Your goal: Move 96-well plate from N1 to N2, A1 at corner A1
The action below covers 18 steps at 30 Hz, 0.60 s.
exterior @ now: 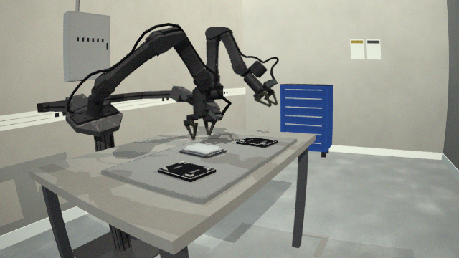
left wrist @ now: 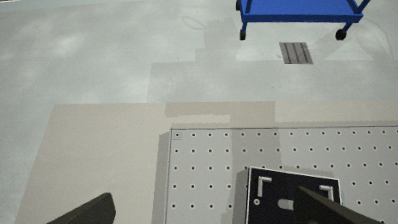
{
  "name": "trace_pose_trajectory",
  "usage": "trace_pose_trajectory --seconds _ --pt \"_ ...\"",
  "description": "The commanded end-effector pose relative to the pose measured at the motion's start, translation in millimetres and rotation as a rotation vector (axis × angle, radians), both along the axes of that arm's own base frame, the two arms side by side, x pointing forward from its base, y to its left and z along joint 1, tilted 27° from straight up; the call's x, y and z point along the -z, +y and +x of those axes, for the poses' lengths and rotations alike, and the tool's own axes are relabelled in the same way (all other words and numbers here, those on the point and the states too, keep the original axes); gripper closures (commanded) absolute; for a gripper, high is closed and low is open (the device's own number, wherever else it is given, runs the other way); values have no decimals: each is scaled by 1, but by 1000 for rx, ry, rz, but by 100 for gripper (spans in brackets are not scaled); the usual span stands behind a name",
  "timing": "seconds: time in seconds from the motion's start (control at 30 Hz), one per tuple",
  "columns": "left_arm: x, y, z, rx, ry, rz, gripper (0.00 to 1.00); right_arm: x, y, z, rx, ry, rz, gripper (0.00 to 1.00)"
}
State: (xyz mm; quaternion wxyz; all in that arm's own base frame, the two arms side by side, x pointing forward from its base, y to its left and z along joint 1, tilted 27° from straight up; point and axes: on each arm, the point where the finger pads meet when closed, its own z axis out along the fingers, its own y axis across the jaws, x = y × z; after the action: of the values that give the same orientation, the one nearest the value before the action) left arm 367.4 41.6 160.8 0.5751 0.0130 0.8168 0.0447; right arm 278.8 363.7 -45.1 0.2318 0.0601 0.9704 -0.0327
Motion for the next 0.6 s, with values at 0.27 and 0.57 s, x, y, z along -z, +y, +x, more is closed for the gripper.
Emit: trace_pose_trajectory --seconds 0.27,0.57 --pt "-9 0 3 10 -31 10 0 6 3 7 1 -8 13 0" --pt "-9 0 3 10 -31 10 0 16 3 11 -2 -7 13 0"
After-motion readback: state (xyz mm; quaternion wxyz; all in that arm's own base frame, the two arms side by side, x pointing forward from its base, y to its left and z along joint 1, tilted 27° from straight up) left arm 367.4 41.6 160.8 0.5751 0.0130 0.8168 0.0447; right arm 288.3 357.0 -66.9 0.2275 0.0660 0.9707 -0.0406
